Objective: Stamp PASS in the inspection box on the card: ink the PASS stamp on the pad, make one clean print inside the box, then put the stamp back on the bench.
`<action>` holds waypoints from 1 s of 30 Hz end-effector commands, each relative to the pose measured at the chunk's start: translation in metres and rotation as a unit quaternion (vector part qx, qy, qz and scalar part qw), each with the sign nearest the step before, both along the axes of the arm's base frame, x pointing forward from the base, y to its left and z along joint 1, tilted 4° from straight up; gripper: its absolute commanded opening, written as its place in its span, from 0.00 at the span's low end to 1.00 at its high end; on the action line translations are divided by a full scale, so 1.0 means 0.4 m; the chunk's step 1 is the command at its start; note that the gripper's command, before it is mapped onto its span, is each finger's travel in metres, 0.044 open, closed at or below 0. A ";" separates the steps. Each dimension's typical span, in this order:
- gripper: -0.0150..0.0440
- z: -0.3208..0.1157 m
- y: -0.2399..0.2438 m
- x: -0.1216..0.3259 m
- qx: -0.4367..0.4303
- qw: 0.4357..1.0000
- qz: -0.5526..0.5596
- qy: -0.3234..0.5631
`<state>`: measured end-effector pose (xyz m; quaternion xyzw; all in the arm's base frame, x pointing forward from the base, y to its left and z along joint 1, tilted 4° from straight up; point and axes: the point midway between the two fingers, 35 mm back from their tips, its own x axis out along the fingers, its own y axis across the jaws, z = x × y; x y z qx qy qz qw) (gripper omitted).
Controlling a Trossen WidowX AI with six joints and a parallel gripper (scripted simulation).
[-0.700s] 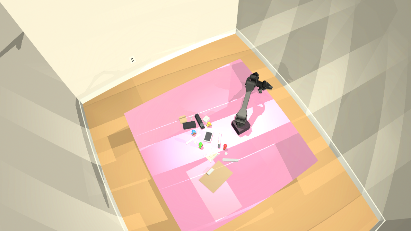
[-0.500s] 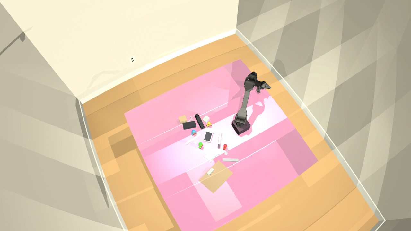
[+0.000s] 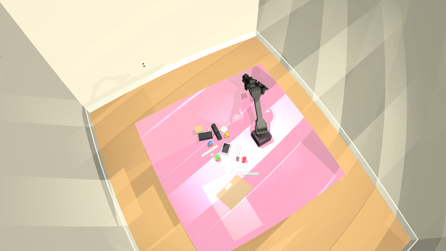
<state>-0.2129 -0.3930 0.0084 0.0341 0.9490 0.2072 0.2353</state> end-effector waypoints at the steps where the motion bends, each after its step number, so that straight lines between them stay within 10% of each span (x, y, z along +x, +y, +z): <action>1: 0.64 0.018 -0.057 0.147 -0.066 0.997 0.039 -0.023; 15: 0.64 0.043 -0.069 0.689 -0.244 0.945 0.117 -0.181; 30: 0.64 0.089 0.276 1.207 -0.279 0.864 0.120 -0.401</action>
